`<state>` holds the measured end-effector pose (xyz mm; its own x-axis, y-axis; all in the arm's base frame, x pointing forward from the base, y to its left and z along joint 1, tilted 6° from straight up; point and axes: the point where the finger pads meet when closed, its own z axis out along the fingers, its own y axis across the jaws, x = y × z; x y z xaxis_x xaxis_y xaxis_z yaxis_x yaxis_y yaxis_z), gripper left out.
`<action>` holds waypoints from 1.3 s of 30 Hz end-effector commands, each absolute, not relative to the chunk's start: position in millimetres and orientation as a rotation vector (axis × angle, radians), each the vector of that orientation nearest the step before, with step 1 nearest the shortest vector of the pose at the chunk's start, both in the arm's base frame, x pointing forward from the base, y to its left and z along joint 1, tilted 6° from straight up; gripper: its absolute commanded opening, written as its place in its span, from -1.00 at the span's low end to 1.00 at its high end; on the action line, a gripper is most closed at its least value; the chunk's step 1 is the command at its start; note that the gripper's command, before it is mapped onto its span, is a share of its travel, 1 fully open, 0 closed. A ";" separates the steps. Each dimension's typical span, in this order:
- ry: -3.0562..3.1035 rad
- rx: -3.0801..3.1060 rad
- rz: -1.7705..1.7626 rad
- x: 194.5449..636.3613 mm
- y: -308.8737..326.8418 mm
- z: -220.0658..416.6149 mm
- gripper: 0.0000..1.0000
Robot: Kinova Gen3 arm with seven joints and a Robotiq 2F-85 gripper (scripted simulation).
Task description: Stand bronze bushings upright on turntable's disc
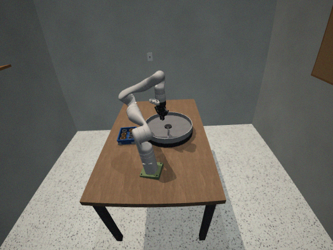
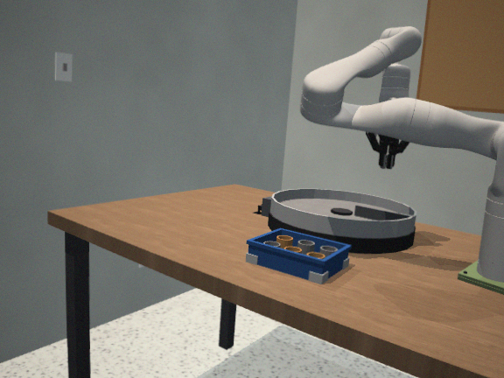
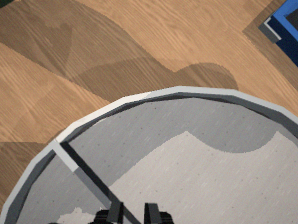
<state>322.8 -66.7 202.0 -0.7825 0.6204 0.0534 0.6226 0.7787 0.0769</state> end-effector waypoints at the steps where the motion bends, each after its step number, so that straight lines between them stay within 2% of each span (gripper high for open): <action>1: -2.925 -1.049 -0.155 320.8 -64.8 201.7 -0.75; 18: -2.925 -1.049 -0.155 324.0 -52.6 199.0 -0.75; 29: -2.931 -1.043 -0.150 351.5 35.6 181.6 -0.75; 31: -2.931 -1.043 -0.150 351.5 35.6 181.6 -0.75; 39: -2.932 -1.044 -0.150 372.7 112.2 165.5 -0.75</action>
<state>367.3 80.9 172.3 -0.7589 0.6490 0.0528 0.6507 0.7530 0.0976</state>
